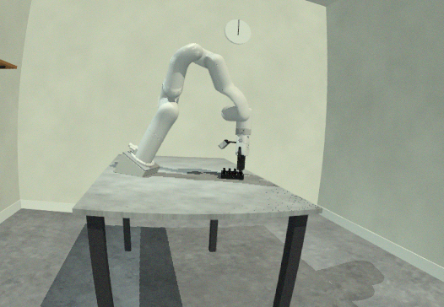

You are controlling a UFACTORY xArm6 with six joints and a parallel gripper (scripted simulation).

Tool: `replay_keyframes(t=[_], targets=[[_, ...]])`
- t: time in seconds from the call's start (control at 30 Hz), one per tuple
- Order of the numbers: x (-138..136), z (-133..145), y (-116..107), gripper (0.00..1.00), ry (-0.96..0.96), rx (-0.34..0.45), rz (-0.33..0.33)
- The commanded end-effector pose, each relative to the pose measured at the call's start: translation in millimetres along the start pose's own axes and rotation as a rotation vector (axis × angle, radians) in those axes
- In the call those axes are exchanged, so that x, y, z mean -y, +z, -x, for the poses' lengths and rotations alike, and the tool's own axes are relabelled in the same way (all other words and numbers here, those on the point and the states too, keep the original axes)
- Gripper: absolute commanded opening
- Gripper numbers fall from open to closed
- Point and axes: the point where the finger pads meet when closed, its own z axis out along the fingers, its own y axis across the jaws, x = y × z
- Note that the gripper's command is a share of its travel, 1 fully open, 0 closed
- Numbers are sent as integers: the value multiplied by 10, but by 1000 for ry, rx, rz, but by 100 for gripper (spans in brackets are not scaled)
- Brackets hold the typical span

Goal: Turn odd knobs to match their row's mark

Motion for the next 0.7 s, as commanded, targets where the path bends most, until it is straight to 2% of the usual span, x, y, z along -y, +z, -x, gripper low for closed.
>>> replay_keyframes(t=[0.0,0.67], targets=[[-7,12,-4,19,1,3,2],[-7,12,71,19,0,3,2]])
